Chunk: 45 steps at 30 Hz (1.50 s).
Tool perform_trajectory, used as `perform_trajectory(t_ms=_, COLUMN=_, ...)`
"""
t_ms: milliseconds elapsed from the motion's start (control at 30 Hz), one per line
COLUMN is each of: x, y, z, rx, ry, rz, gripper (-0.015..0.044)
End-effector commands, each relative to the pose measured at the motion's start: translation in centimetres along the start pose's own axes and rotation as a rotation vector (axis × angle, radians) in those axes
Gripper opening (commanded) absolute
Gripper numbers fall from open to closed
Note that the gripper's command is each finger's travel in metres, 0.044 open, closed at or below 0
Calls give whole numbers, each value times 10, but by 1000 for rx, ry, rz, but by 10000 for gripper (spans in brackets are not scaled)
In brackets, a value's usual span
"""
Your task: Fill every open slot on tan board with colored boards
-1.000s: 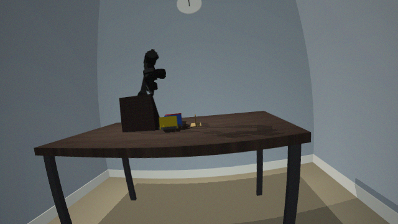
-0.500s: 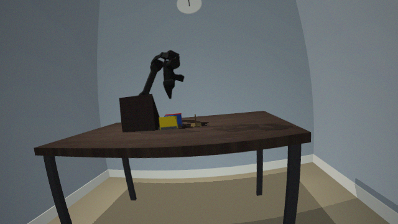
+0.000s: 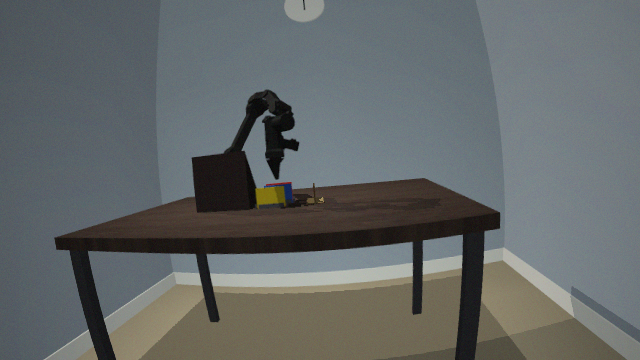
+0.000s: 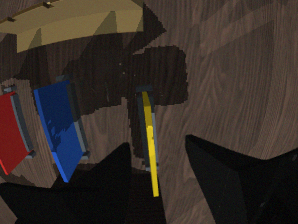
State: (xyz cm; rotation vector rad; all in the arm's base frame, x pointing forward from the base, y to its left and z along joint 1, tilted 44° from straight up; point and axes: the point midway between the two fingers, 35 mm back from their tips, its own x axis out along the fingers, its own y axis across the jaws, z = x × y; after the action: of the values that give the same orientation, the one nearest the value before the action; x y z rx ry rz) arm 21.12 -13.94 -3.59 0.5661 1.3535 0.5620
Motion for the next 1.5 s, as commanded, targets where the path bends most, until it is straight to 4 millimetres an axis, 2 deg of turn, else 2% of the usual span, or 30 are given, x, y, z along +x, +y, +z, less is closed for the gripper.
perform_trajectory(t_ms=0, x=9, y=3, z=-3, rx=10, ry=5, rz=12, gripper=186)
perform_trajectory(t_ms=1467, x=71, y=5, z=-4, rx=10, ry=4, rz=14, gripper=186)
